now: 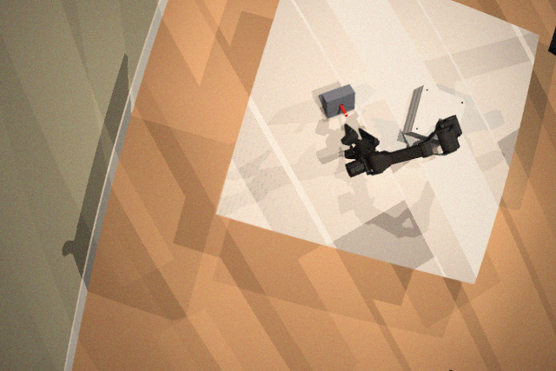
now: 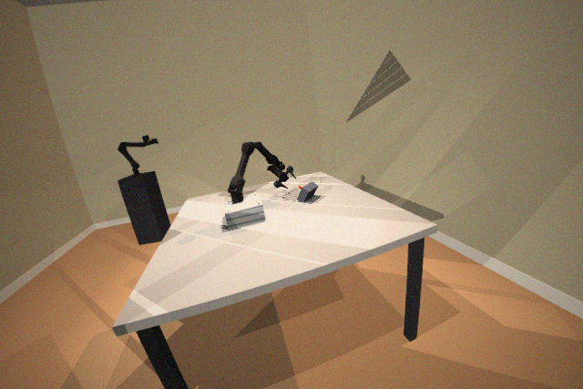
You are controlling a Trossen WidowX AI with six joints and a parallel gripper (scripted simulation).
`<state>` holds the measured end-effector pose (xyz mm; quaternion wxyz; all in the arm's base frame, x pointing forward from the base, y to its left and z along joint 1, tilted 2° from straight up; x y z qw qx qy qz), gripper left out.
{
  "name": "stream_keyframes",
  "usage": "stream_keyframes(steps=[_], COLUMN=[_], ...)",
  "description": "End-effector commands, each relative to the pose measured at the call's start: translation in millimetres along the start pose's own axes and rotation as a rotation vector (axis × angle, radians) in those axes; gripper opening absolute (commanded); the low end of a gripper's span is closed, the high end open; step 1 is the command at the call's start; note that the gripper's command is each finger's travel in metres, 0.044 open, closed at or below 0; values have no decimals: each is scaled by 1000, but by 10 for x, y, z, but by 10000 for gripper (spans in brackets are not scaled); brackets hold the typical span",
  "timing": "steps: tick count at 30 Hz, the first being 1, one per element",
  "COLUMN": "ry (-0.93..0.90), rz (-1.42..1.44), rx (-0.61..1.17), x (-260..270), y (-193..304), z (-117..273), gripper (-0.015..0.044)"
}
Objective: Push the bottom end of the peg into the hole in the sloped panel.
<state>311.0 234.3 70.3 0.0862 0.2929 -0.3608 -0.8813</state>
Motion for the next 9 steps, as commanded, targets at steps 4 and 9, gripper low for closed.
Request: stream_keyframes(steps=[4, 9], ry=[7, 7], rz=[-14, -14], rx=[0, 1], x=[-31, -35], y=[36, 50], z=[128, 187], gripper=[440, 440])
Point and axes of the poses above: the point midway between the two fingers, 35 mm back from their tips, its own z axis back along the fingers, its own x axis across the jaws, y = z × x, the point moved 8 cm from there along z, back along the fingers, and after that the axes turned 13 degrees about z, right-handed, at the moved point
